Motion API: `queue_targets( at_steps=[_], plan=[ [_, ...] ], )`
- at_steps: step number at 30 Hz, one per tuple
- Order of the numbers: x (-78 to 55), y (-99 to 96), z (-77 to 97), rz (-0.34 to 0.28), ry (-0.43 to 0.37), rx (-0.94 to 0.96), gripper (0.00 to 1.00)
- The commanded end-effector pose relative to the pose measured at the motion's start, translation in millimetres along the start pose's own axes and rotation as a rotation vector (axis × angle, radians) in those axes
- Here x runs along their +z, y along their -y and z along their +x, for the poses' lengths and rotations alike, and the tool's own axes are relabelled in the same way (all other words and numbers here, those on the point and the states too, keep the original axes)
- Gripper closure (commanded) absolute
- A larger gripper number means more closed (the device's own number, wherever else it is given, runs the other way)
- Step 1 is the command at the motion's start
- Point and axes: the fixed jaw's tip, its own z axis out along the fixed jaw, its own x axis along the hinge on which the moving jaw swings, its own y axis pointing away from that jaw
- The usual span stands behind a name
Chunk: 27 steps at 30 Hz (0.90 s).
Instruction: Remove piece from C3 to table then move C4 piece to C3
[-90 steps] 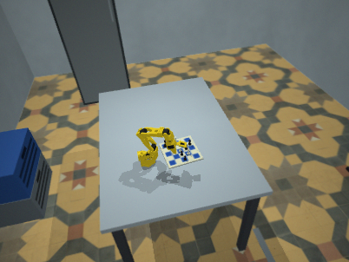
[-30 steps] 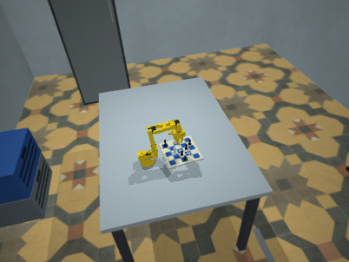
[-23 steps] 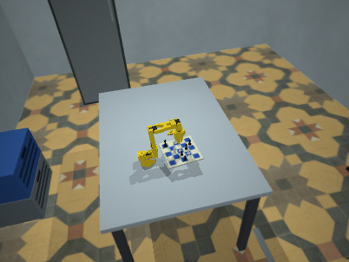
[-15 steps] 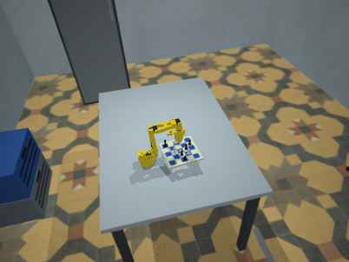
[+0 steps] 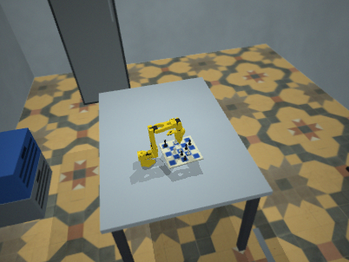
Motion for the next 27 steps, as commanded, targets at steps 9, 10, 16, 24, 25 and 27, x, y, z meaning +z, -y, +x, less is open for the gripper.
queue_targets(
  at_steps=[9, 10, 16, 24, 25, 27],
  plan=[
    [5.0, 1.6, -4.1, -0.008, 0.011, -0.017, 0.91],
    [5.0, 1.5, -4.2, -0.008, 0.011, -0.017, 0.91],
    [5.9, 0.9, -4.8, -0.008, 0.011, -0.017, 0.91],
    [6.9, 0.3, -5.5, -0.008, 0.011, -0.017, 0.91],
    [6.9, 0.3, -5.5, -0.008, 0.011, -0.017, 0.91],
    [7.0, 0.3, -5.5, -0.008, 0.011, -0.017, 0.91]
  ],
)
